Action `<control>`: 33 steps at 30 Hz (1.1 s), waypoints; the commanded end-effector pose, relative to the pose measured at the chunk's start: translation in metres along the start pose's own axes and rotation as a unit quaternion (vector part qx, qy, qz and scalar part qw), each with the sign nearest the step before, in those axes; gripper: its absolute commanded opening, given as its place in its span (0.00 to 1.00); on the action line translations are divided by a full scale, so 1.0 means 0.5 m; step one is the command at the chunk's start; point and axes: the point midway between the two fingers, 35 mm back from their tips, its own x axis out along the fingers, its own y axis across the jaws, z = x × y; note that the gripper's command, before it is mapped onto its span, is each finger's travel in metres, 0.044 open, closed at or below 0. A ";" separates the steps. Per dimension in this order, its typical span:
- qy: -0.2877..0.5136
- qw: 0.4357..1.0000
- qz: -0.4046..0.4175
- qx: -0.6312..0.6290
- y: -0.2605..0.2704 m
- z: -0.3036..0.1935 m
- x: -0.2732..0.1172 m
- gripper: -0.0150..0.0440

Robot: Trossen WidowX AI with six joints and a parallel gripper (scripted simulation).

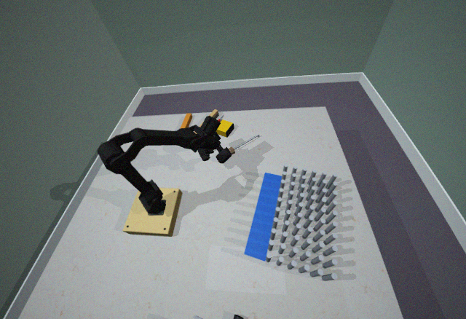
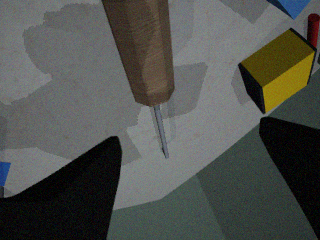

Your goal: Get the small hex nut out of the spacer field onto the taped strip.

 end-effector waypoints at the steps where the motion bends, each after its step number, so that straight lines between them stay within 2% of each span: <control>1: -0.004 1.000 -0.001 0.004 0.002 0.008 0.002 0.73; 11: -0.004 1.000 -0.001 0.004 0.003 0.009 0.004 0.73; 33: -0.005 1.000 -0.001 0.004 0.022 0.045 0.063 0.73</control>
